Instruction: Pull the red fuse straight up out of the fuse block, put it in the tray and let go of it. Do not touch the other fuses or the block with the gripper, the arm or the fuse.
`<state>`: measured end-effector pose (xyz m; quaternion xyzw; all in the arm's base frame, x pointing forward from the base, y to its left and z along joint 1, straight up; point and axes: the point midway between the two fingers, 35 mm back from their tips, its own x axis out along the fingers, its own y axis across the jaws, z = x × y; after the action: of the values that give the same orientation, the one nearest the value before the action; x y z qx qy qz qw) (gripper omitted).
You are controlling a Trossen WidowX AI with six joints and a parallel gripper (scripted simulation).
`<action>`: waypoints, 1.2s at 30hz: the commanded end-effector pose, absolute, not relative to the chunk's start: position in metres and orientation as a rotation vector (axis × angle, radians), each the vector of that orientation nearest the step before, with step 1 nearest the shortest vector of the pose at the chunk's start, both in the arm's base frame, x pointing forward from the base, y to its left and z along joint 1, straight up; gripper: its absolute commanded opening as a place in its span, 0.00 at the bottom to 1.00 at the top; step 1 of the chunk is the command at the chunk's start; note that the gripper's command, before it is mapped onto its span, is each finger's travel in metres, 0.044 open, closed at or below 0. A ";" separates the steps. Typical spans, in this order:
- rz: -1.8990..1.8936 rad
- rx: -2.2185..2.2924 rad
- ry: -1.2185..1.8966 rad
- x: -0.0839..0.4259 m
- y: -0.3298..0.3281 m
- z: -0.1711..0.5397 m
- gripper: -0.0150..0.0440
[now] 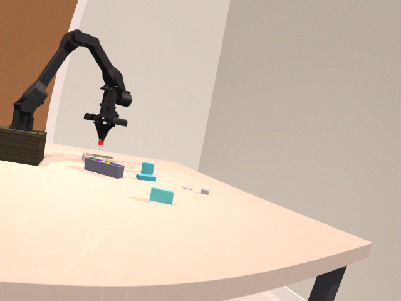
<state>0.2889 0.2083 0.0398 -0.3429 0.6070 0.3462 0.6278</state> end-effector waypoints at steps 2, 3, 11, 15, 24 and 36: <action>0.785 -0.772 1.392 0.290 0.210 0.037 0.25; 0.785 -0.772 1.392 0.290 0.210 0.036 0.25; 0.785 -0.772 1.392 0.291 0.211 0.023 0.25; 0.785 -0.772 1.392 0.291 0.211 0.016 0.25; 0.785 -0.772 1.392 0.291 0.211 0.002 0.25; 0.787 -0.778 1.385 0.292 0.211 0.004 0.65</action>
<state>0.2922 0.2113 0.0040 -0.3397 0.6056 0.3440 0.6320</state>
